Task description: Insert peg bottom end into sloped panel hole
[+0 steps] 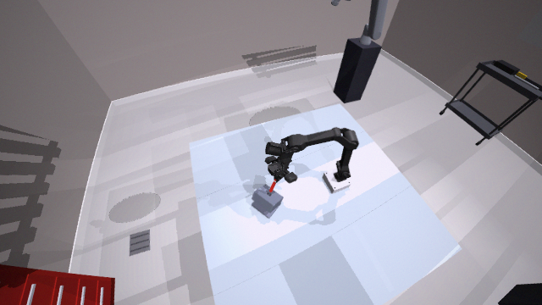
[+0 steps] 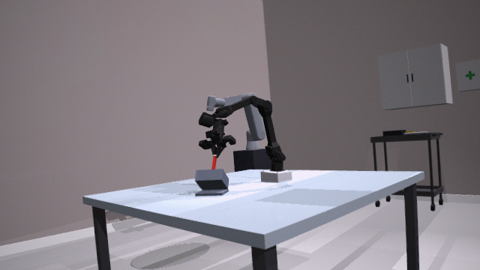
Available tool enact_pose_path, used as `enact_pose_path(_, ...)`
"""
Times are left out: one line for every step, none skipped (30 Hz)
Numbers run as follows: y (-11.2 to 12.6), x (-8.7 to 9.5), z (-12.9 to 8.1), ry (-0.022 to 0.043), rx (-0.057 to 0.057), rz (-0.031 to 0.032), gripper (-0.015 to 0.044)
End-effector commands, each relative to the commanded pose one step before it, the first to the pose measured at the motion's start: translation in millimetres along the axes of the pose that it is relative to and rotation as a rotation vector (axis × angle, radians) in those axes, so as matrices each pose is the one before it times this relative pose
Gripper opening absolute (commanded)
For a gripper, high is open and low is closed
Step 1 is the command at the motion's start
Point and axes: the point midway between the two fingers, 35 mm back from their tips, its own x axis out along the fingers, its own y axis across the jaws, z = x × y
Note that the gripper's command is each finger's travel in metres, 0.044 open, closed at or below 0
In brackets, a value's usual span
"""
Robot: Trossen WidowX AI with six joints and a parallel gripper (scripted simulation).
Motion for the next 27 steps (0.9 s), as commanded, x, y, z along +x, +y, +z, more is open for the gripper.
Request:
enact_pose_path(-1.41,8.84,-1.73,0.00107,-0.0817,0.01577,0.0000)
enact_pose_path(-0.35,1.03,-0.04,-0.00021,-0.0025,0.00018,0.0000)
enact_pose_path(-0.33,1.01,-0.10,-0.00010,-0.0011,0.00007,0.0000)
enact_pose_path(-0.25,0.79,-0.12,-0.00005,-0.0004,0.00002,0.0000)
enact_pose_path(-0.25,0.82,-0.14,-0.00004,-0.0002,0.00001,0.0000)
enact_pose_path(-0.26,0.94,-0.17,-0.00003,-0.0002,0.00000,0.0000)
enact_pose_path(-0.27,1.05,-0.21,-0.00003,-0.0001,0.00000,0.0000)
enact_pose_path(-0.26,1.10,-0.25,-0.00003,-0.0001,0.00000,0.0000)
enact_pose_path(-0.22,1.02,-0.26,-0.00003,-0.0001,0.00000,0.0000)
enact_pose_path(-0.18,0.86,-0.22,-0.00002,0.0000,0.00000,0.0000)
enact_pose_path(-0.14,0.58,-0.22,-0.00001,0.0000,0.00000,0.0000)
enact_pose_path(-0.05,0.20,-0.08,0.00000,0.0000,0.00000,0.0000)
enact_pose_path(0.00,0.00,0.00,0.00000,0.0000,0.00000,0.0000)
enact_pose_path(0.03,-1.26,0.52,-0.00110,0.0010,-0.00228,0.0000)
enact_pose_path(0.03,-1.26,0.52,-0.00111,0.0010,-0.00228,0.0000)
enact_pose_path(0.03,-1.26,0.52,-0.00111,0.0010,-0.00228,0.0000)
enact_pose_path(0.03,-1.26,0.52,-0.00111,0.0010,-0.00228,0.0000)
enact_pose_path(0.01,0.00,-0.01,-0.00001,0.0000,0.00000,0.0000)
enact_pose_path(0.00,0.00,0.00,0.00000,0.0000,0.00000,0.0000)
enact_pose_path(0.00,0.00,0.00,0.00000,0.0000,0.00000,0.0000)
enact_pose_path(0.00,0.00,0.00,0.00000,0.0000,0.00000,0.0000)
enact_pose_path(0.00,0.00,0.00,0.00000,0.0000,0.00000,0.0000)
enact_pose_path(0.00,0.00,0.00,0.00000,0.0000,0.00000,0.0000)
enact_pose_path(0.00,0.00,0.00,0.00000,0.0000,0.00000,0.0000)
enact_pose_path(0.00,0.00,0.00,0.00000,0.0000,0.00000,0.0000)
enact_pose_path(0.00,0.00,0.00,0.00000,0.0000,0.00000,0.0000)
enact_pose_path(0.00,0.00,0.00,0.00000,0.0000,0.00000,0.0000)
